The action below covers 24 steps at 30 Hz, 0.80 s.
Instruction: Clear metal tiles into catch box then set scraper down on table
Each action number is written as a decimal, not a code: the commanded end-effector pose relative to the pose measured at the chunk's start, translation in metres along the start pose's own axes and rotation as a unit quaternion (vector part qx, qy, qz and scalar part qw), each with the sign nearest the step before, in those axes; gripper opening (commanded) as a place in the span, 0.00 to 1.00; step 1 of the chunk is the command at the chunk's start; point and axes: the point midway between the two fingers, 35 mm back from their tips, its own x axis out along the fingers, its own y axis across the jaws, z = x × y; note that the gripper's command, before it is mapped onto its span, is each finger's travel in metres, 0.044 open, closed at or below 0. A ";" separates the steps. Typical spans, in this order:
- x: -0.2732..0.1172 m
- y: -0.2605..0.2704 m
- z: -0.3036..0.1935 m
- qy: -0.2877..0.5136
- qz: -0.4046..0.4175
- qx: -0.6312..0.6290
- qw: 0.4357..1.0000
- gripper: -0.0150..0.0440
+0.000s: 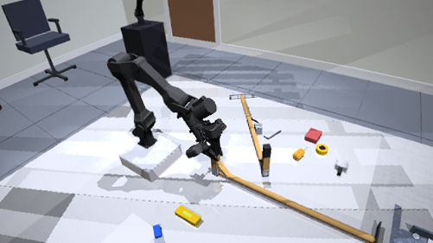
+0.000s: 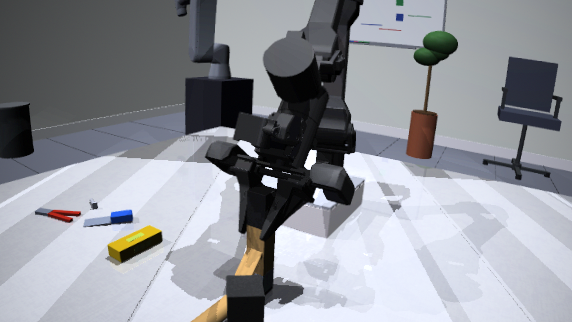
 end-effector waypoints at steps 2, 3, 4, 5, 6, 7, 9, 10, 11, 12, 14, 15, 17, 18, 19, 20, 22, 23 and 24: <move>0.002 0.002 0.007 -0.003 0.000 0.000 1.000 0.25; 0.003 0.003 0.008 -0.003 0.000 0.000 1.000 0.25; 0.004 0.003 0.009 -0.003 0.000 0.000 1.000 0.25; 0.005 0.003 0.011 -0.003 0.000 0.000 1.000 0.25; 0.006 0.003 0.012 -0.003 0.000 0.000 1.000 0.25; 0.007 0.003 0.014 -0.003 0.000 0.000 1.000 0.25; 0.008 0.003 0.016 -0.004 0.001 0.000 1.000 0.25; 0.009 0.004 0.018 -0.004 0.001 0.000 1.000 0.25; 0.010 0.004 0.019 -0.004 0.001 0.000 1.000 0.25; 0.011 0.004 0.020 -0.004 0.001 -0.001 1.000 0.25; 0.013 0.004 0.023 -0.004 0.001 -0.001 1.000 0.25; 0.014 0.004 0.024 -0.005 0.001 -0.001 1.000 0.25; 0.016 0.005 0.027 -0.005 0.001 -0.001 1.000 0.25; 0.017 0.005 0.028 -0.005 0.001 -0.001 1.000 0.25; 0.018 0.005 0.030 -0.005 0.001 -0.001 1.000 0.25; 0.019 0.005 0.031 -0.005 0.001 -0.001 1.000 0.25; 0.021 0.006 0.034 -0.005 0.001 -0.001 1.000 0.25; 0.022 0.006 0.035 -0.006 0.001 -0.001 1.000 0.25; 0.023 0.006 0.036 -0.006 0.001 -0.001 1.000 0.25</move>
